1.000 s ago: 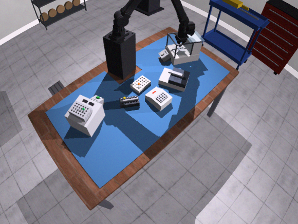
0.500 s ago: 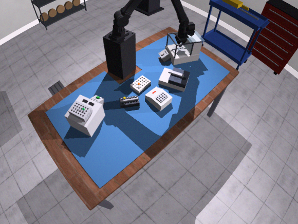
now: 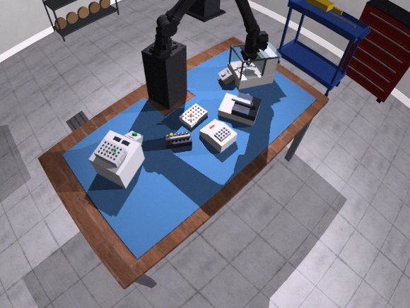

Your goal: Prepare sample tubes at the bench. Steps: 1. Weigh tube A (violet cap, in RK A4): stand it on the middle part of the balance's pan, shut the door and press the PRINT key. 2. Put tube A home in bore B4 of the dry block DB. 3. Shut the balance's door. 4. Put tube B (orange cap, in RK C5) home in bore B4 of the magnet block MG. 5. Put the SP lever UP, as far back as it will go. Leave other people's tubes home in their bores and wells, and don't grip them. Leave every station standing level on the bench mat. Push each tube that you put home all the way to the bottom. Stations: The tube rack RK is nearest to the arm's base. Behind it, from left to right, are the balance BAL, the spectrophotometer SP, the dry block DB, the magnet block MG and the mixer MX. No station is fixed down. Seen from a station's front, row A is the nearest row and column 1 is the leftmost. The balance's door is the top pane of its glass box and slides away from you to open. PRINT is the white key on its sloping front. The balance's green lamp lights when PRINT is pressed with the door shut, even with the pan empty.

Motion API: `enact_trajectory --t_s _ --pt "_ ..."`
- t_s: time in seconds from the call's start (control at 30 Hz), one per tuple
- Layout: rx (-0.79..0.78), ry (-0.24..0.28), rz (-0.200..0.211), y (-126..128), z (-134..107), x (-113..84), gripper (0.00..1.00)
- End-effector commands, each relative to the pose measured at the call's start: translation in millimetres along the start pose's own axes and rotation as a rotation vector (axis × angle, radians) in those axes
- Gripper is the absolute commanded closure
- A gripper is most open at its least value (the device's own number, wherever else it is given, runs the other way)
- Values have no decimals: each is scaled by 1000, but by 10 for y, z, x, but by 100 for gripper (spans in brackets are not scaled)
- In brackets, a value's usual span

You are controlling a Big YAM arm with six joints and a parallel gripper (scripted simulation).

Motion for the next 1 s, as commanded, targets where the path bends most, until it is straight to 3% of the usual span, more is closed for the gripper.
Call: enact_trajectory --t_s 0.0,0.77,0.8,0.97 --pt "-1 -14 4 -30 93 70 64" --pt "-1 -9 3 -30 87 125 64" --pt "-1 -9 3 -30 87 125 91" --pt "-1 -9 3 -30 87 125 91"
Point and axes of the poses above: the point where the finger pads meet when closed, its own x axis out along the fingers, its own y axis across the jaws, z = x × y, the point moved 7 cm from there along -x, back along the fingers, and after that the axes turned 3 degrees about x, right-handed, at the moved point
